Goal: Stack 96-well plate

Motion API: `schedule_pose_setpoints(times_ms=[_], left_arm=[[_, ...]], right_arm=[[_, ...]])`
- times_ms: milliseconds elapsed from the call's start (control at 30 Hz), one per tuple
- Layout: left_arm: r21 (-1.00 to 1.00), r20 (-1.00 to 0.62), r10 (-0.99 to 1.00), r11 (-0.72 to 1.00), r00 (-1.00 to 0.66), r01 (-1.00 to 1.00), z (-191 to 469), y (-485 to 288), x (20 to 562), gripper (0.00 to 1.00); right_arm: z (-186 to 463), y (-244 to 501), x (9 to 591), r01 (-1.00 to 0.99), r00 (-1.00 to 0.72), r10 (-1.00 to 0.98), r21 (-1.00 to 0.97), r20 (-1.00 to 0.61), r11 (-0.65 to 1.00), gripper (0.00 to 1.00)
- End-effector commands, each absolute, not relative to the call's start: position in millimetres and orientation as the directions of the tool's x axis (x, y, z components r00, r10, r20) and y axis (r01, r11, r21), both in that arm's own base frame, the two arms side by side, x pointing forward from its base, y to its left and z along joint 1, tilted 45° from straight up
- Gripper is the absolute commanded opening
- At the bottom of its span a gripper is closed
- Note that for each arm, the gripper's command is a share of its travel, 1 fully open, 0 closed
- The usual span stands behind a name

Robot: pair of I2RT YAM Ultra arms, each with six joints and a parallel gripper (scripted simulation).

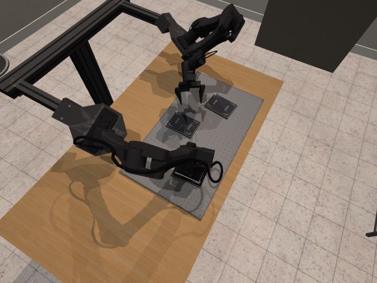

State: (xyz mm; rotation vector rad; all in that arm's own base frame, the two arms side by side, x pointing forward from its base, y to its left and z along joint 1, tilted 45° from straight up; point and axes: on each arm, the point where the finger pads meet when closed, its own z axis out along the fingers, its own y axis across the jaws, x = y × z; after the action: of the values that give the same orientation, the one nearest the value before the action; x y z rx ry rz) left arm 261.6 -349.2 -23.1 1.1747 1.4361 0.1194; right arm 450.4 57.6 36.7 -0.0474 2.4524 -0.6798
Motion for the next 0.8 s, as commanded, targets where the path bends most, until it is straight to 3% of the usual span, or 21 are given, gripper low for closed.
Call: schedule_pose_setpoints(times_ms=[0,567,767], left_arm=[[0.674,-0.678,0.693,0.453,0.244,0.584,-30,-349,255,1.00],[0.674,-0.678,0.693,0.453,0.244,0.584,-30,-349,255,1.00],[0.674,-0.678,0.693,0.453,0.244,0.584,-30,-349,255,1.00]], right_arm=[[41,63,448,0.106,-0.825,-0.193,-0.481,-0.531,0.870,0.80],[17,52,467,0.104,-0.826,-0.196,-0.484,-0.528,0.869,0.80],[38,57,460,0.113,-0.827,-0.189,-0.486,-0.529,0.866,0.80]])
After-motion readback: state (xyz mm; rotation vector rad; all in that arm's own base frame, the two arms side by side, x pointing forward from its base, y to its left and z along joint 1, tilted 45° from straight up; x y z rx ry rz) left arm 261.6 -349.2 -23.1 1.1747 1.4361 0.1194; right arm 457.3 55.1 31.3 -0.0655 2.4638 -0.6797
